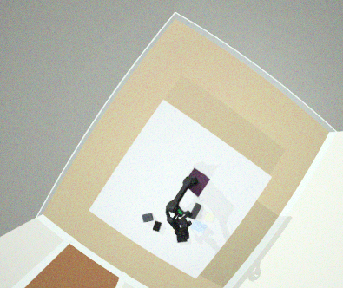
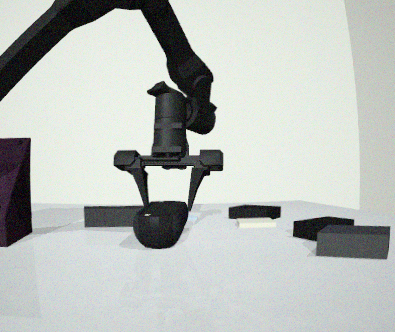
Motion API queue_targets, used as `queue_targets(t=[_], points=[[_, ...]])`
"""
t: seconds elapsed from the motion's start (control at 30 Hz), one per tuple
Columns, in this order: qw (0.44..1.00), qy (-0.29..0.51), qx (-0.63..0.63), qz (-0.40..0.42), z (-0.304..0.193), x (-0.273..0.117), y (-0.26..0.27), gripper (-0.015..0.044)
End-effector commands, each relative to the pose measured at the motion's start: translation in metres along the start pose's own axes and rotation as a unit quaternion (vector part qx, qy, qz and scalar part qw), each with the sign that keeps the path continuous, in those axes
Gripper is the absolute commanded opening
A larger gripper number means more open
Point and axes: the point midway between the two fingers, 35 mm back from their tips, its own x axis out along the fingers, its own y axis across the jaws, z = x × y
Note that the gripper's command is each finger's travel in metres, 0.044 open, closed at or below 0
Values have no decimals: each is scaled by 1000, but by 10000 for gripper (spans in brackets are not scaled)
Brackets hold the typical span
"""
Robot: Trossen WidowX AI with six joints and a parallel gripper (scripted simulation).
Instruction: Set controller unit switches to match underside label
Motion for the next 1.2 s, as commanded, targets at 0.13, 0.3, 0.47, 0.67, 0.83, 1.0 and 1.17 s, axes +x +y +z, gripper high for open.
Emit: queue_targets(t=[0.13,0.3,0.47,0.67,0.83,1.0,1.17], points=[[1000,-10,3,-2,-6,-9,-1,336],[1000,-15,3,-2,-9,-12,-1,336],[1000,-20,3,-2,-12,-15,-1,336],[1000,-27,3,-2,-15,-19,-1,336],[999,-33,3,-2,-17,-21,0,336],[999,-38,3,-2,-20,-23,0,336],[999,-42,2,-2,-23,-26,0,336]])
